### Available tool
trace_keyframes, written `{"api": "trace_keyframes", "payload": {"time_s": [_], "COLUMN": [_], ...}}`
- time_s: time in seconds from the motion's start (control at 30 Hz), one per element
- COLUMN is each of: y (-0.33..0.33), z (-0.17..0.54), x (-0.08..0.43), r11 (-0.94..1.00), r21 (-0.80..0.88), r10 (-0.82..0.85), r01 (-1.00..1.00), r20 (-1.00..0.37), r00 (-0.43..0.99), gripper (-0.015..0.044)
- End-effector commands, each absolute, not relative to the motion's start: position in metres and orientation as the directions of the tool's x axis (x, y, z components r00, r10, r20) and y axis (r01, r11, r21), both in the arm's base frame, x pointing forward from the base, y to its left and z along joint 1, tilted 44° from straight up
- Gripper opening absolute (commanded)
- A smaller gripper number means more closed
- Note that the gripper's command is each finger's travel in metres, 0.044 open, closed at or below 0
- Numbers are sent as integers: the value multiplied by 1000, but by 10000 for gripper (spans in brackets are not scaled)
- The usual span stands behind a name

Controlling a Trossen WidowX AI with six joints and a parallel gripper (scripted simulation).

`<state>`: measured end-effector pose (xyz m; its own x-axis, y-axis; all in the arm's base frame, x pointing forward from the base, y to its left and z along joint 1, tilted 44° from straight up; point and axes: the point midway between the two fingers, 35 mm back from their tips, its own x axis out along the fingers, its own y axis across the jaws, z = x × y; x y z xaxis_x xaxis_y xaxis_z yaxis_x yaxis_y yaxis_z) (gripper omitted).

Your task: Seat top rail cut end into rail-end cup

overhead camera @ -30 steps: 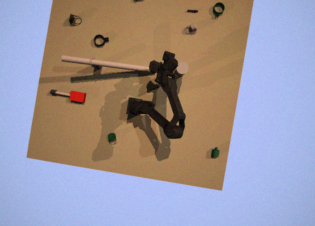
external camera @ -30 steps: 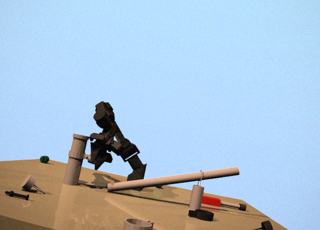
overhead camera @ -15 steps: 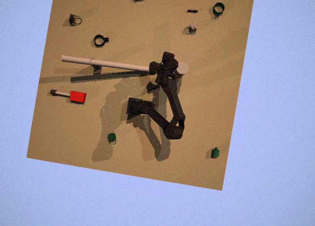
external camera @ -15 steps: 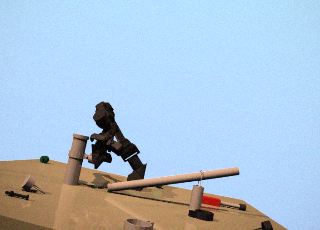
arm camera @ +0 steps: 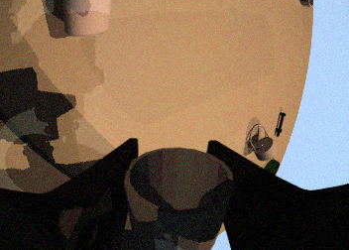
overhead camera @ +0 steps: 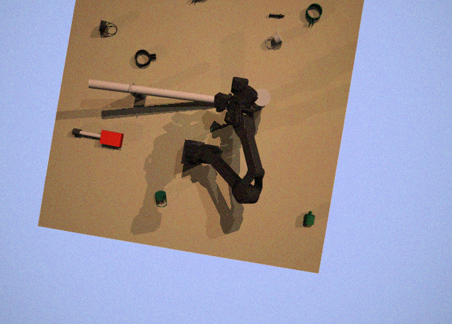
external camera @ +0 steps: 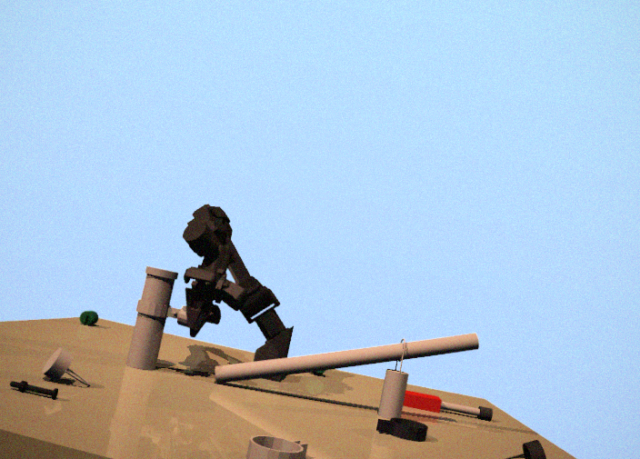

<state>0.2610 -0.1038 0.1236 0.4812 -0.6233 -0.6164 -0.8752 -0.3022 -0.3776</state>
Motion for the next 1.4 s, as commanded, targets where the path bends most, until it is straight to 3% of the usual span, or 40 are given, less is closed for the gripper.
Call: {"api": "trace_keyframes", "payload": {"time_s": [0.0,1.23,1.37], "y": [-103,-104,-104], "z": [124,124,124], "x": [258,253,253], "r11": [-325,-355,-355], "r21": [-358,-323,-323], "r10": [-612,-597,-597], "r01": [-875,-877,-877], "r20": [-626,-644,-644], "r00": [484,479,479], "gripper": [0,0,105]}}
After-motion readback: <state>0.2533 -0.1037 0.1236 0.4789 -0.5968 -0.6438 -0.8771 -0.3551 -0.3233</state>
